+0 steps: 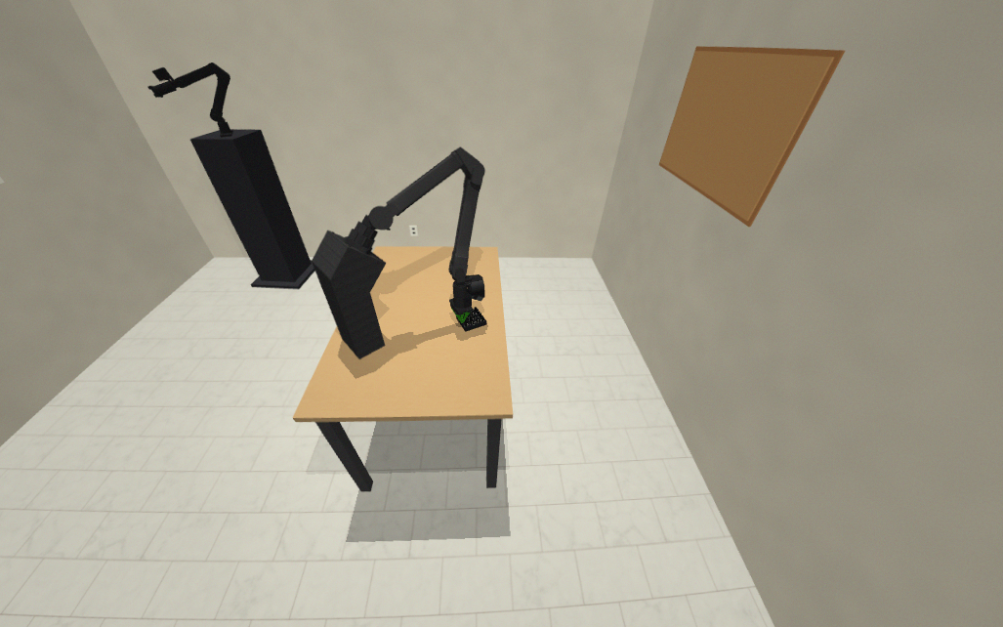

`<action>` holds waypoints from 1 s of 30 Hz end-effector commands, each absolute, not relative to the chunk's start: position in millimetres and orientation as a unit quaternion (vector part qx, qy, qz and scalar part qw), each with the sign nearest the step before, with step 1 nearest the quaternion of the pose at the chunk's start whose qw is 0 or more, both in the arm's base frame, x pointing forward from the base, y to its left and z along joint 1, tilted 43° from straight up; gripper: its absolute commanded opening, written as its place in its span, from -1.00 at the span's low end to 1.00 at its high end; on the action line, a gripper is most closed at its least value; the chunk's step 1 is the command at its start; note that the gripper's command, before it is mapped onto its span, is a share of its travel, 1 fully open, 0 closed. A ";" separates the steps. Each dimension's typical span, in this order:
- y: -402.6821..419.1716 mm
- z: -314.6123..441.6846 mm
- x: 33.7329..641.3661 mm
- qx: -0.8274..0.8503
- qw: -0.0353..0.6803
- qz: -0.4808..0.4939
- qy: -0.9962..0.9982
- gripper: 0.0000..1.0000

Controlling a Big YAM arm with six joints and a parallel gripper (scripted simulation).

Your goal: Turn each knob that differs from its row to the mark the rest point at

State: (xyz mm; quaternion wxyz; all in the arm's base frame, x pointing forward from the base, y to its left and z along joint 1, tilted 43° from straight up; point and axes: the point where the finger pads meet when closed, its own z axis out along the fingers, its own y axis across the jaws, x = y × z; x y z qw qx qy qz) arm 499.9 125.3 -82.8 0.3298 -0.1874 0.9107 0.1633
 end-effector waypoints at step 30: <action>130.9 -78.4 505.8 -0.189 0.339 0.166 0.907 -0.94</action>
